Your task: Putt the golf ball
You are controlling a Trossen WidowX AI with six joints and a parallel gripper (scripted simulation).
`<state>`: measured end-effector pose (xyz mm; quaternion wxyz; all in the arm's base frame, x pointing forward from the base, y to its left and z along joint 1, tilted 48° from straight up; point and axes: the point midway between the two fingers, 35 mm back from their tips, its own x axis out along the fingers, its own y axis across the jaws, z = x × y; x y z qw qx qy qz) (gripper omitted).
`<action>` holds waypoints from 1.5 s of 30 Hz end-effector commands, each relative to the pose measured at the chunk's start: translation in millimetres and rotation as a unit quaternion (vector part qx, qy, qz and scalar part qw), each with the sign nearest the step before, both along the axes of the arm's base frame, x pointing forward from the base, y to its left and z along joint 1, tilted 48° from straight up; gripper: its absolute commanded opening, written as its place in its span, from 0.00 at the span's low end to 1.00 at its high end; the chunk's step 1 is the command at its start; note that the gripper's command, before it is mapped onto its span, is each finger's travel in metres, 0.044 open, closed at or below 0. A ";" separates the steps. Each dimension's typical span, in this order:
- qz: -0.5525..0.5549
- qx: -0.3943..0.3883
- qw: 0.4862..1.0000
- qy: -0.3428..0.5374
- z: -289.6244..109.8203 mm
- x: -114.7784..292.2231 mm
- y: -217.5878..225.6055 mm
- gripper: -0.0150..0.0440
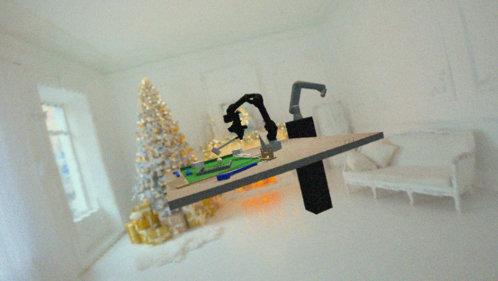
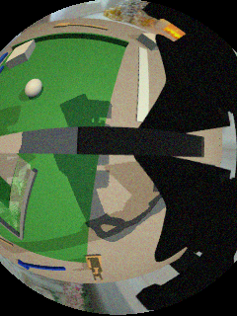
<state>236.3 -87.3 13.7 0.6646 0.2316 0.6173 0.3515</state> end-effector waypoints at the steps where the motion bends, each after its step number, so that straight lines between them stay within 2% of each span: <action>1: -0.059 -0.011 0.996 0.061 -18.4 -8.0 -22.2 0.25; 9: -0.164 -0.020 0.968 0.187 -55.8 -34.7 -53.5 0.25; 45: -0.166 -0.019 0.968 0.190 -101.8 -36.2 -5.4 0.25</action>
